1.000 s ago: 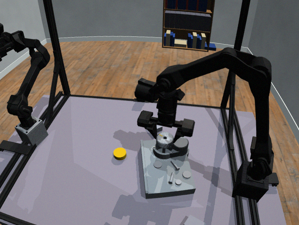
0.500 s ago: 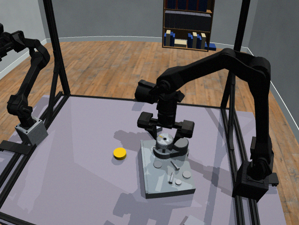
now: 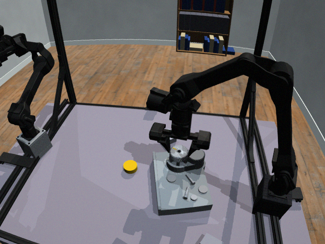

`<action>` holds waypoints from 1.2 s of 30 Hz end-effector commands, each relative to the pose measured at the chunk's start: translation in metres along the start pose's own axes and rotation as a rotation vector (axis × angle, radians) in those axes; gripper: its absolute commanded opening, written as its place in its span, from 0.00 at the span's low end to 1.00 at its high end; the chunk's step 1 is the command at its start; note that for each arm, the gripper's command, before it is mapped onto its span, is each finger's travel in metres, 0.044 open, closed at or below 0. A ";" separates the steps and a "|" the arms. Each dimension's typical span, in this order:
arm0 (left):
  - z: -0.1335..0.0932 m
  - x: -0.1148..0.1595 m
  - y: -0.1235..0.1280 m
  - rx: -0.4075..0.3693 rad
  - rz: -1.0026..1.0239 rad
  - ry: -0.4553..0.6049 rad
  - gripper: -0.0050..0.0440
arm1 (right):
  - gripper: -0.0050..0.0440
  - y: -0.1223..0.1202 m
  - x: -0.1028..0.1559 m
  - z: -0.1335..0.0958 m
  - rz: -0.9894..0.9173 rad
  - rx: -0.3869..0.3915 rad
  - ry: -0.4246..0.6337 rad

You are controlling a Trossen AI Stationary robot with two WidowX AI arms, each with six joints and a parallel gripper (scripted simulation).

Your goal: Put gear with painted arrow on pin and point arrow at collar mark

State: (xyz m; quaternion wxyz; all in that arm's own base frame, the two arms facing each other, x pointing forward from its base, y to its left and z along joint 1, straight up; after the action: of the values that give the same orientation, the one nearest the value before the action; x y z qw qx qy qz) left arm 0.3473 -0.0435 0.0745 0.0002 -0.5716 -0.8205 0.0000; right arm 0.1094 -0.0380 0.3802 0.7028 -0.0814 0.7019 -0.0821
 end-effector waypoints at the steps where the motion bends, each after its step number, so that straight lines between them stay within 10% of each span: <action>1: 0.001 0.000 0.000 0.000 -0.015 0.000 0.10 | 0.92 0.000 0.000 0.000 0.006 -0.001 0.000; 36: 0.009 0.000 0.000 0.000 -0.110 0.000 0.10 | 0.92 0.000 0.000 0.000 0.006 -0.001 0.000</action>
State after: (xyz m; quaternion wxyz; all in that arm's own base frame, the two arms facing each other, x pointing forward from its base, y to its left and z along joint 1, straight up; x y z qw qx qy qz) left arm 0.3471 -0.0432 0.0681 -0.0005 -0.5324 -0.8465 0.0001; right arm 0.1094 -0.0380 0.3802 0.7028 -0.0814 0.7019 -0.0822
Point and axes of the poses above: on each arm, the point midway between the two fingers, 35 mm back from their tips, its own z axis out along the fingers, its own y axis across the jaws, x = y × z, the point moved 5 cm from there along -z, back along the fingers, and after that the axes turned 13 degrees about -z, right-handed, at the moved point
